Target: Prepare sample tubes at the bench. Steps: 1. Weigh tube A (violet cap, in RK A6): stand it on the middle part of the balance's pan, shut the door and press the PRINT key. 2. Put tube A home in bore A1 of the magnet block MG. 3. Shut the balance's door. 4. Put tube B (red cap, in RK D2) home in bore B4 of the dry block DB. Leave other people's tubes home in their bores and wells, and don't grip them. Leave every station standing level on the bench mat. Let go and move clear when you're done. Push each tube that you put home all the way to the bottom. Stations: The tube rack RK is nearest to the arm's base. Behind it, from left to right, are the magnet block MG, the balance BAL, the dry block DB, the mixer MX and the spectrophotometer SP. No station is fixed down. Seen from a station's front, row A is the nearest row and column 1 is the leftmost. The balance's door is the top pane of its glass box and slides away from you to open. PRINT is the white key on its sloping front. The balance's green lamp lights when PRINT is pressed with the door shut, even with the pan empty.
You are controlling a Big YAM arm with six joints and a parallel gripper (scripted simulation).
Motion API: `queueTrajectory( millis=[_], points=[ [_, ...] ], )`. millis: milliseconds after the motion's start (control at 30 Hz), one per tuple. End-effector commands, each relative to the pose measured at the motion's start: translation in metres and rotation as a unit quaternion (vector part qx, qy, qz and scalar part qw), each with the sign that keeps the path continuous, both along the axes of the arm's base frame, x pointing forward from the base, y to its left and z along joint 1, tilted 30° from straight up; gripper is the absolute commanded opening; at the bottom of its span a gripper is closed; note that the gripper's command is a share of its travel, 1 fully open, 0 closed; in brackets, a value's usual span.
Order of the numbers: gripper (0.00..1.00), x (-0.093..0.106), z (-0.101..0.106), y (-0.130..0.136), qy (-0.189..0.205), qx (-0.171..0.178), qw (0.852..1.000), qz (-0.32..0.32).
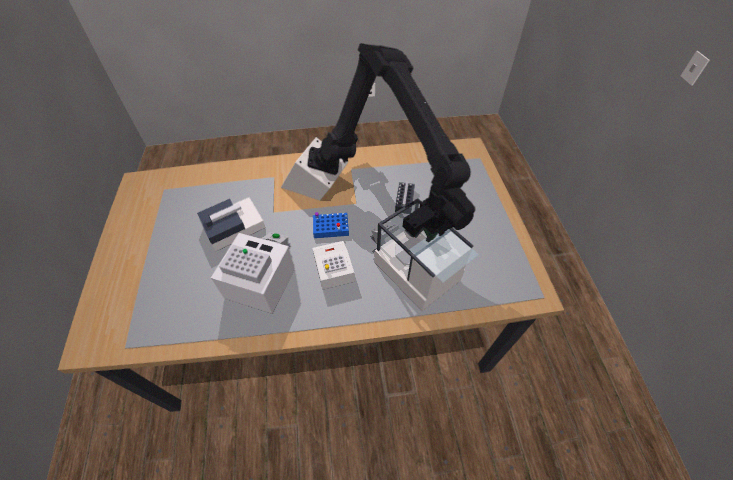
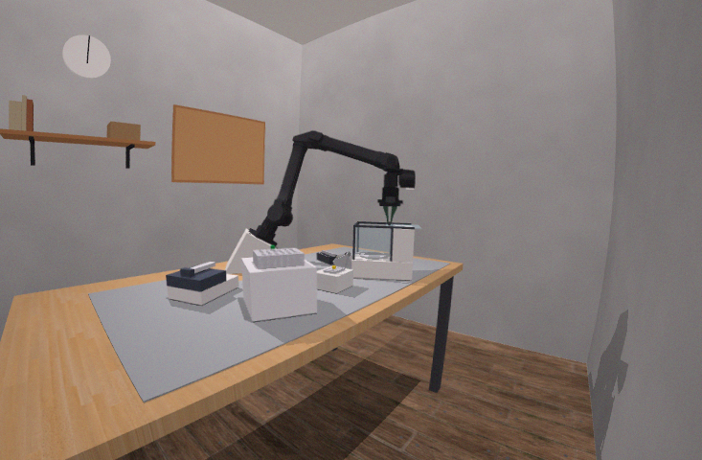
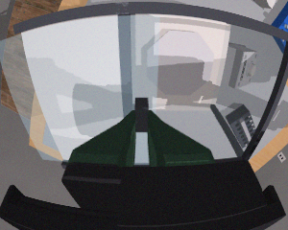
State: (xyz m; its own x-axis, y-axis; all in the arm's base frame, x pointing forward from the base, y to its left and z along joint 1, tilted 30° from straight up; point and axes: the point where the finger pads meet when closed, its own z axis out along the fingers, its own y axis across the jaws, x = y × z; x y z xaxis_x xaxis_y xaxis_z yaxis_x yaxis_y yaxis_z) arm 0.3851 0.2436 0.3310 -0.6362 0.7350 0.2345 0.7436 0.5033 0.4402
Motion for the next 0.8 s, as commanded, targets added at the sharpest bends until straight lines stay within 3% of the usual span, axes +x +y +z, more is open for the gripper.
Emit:
queueTrajectory(
  millis=[0,533,567,767],
  points=[
    [0.06,0.018,0.025,0.012,-0.025,0.013,1.000,-0.003],
    [0.06,0.018,0.025,0.012,-0.025,0.013,1.000,-0.003],
    [0.30,0.017,0.024,0.007,-0.027,0.013,1.000,-0.004],
    [0.30,0.007,0.018,0.002,-0.019,0.009,1.000,-0.002]
  ],
)
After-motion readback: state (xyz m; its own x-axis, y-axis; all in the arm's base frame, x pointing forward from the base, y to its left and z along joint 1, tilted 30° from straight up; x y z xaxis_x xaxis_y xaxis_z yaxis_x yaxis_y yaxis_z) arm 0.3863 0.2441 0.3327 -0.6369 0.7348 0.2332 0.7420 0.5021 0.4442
